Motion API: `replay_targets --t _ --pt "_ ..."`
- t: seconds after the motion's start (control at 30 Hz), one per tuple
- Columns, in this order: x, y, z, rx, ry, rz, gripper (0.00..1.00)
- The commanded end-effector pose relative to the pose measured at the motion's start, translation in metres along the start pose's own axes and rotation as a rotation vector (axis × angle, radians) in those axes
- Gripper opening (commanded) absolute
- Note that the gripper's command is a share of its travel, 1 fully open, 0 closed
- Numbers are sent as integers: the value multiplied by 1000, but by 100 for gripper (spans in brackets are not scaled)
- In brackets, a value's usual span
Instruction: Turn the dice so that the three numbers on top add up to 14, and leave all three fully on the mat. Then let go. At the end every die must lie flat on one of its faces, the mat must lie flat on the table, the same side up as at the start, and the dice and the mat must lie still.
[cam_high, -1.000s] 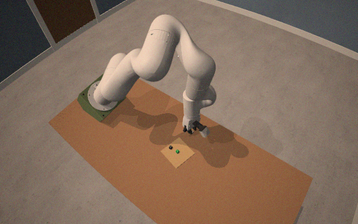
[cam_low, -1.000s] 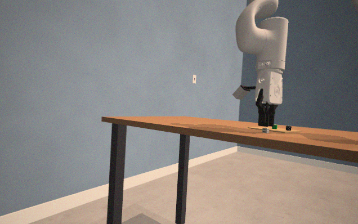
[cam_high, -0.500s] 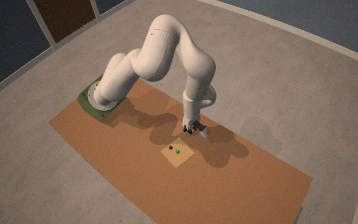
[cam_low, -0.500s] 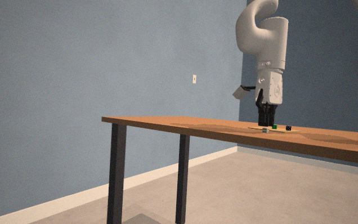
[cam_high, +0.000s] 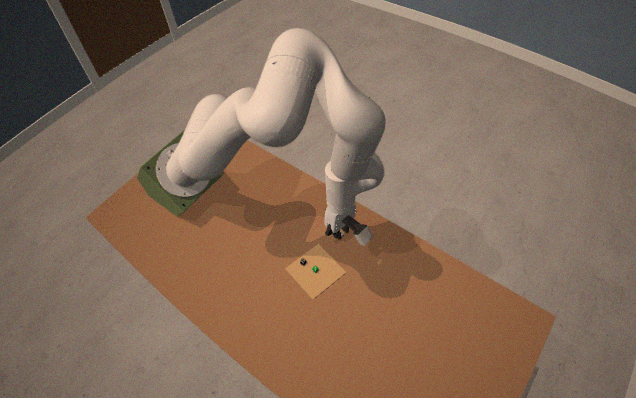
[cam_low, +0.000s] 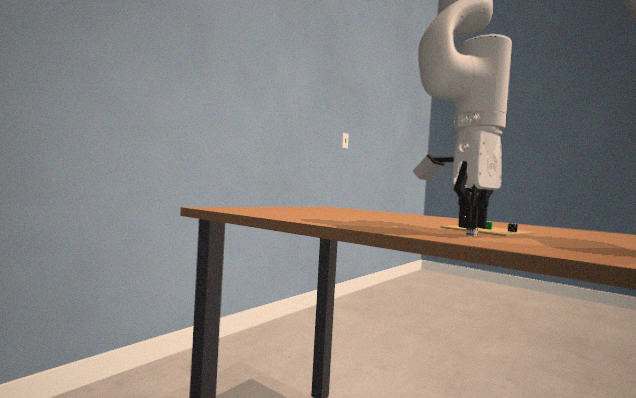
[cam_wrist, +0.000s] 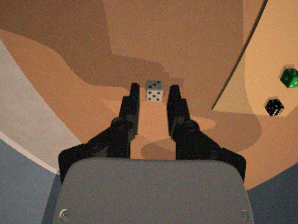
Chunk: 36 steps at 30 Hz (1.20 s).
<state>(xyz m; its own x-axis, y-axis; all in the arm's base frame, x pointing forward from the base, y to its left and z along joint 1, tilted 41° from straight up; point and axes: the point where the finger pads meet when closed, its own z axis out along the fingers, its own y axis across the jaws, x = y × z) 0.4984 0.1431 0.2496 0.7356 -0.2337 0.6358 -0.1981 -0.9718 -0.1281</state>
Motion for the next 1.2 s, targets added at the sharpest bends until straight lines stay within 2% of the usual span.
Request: replay_targets --t 0.0,0.4,1.17 --pt "0 0 4 1 1 0 31" --pt "0 0 12 1 1 0 31" --pt "0 0 13 1 1 0 31"
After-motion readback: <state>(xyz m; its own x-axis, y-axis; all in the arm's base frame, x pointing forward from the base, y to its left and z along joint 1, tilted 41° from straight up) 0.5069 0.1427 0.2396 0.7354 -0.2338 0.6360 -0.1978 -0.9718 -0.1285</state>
